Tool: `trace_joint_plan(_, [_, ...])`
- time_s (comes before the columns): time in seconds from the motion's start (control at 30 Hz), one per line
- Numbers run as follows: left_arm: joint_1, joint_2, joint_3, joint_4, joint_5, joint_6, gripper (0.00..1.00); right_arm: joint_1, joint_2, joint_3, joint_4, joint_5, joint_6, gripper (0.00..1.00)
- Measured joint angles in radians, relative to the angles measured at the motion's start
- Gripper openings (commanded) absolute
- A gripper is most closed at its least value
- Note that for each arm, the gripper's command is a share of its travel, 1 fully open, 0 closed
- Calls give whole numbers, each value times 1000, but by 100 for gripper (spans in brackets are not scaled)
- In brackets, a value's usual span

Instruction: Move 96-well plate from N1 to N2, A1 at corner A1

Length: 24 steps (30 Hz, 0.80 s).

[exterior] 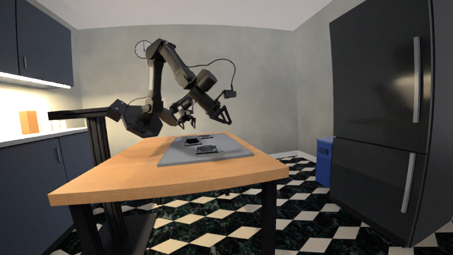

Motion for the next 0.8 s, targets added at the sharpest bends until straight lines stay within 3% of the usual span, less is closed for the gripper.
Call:
trace_joint_plan(0.37, [4,0,0,-54,-1,6,100,6,3,0,-23,-27,-19,100])
trace_joint_plan(0.8, [23,1,183,-485,-39,31,100,274,-120,0,-388,-72,-322,100])
